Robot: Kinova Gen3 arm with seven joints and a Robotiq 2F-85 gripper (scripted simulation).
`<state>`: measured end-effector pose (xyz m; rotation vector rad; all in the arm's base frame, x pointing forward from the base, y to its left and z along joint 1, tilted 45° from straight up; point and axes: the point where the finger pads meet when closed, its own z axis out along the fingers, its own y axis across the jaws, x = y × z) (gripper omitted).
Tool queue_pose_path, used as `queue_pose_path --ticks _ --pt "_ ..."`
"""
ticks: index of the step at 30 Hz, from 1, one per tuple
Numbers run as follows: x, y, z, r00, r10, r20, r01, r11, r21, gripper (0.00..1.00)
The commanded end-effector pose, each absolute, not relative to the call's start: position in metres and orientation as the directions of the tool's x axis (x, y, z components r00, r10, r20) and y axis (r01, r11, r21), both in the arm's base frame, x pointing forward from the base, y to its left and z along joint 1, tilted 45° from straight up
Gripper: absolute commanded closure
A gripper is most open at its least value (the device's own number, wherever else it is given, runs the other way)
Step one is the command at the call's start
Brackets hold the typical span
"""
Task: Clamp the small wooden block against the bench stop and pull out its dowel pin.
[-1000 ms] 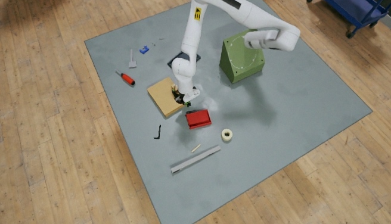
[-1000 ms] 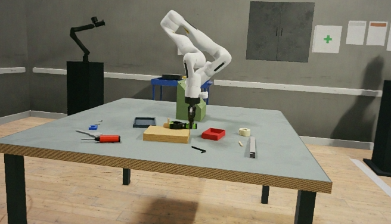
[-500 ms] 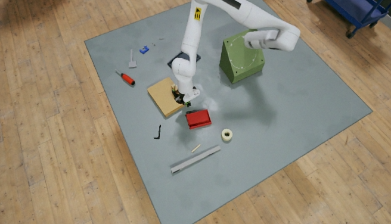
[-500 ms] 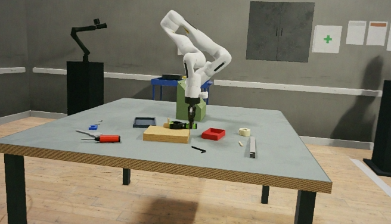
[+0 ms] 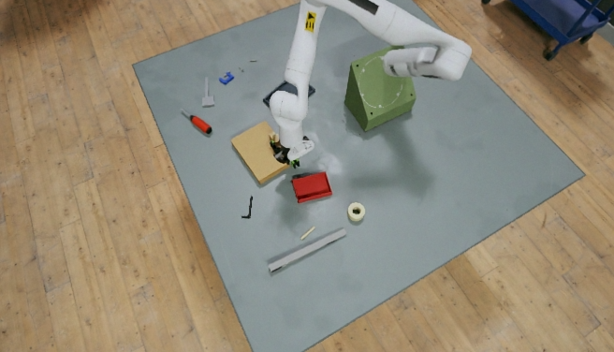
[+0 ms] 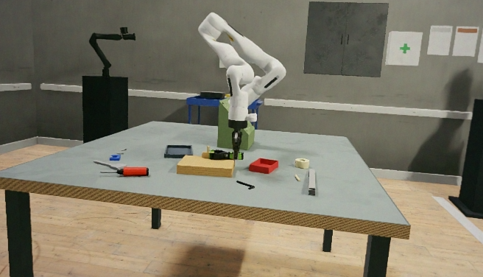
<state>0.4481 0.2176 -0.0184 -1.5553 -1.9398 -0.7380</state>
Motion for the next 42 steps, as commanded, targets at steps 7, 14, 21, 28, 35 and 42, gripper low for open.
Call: queue_pose_path --ticks 7,14,21,28,35,42 --pt "0.4489 0.2169 -0.0179 -0.187 0.684 0.706 0.98 0.182 0.083 0.63" --pt "0.4489 0.2169 -0.0179 -0.187 0.684 0.706 0.98 0.182 0.083 0.61" --pt "0.4489 0.2169 -0.0179 -0.187 0.684 0.706 0.98 0.182 0.083 0.59" --pt "0.4489 0.2169 -0.0179 -0.187 0.684 0.706 0.98 0.182 0.083 0.58" --pt "0.4489 0.2169 -0.0179 -0.187 0.684 0.706 0.98 0.182 0.083 0.56" --pt "0.4489 0.2169 -0.0179 -0.187 0.684 0.706 0.98 0.182 0.083 0.54"
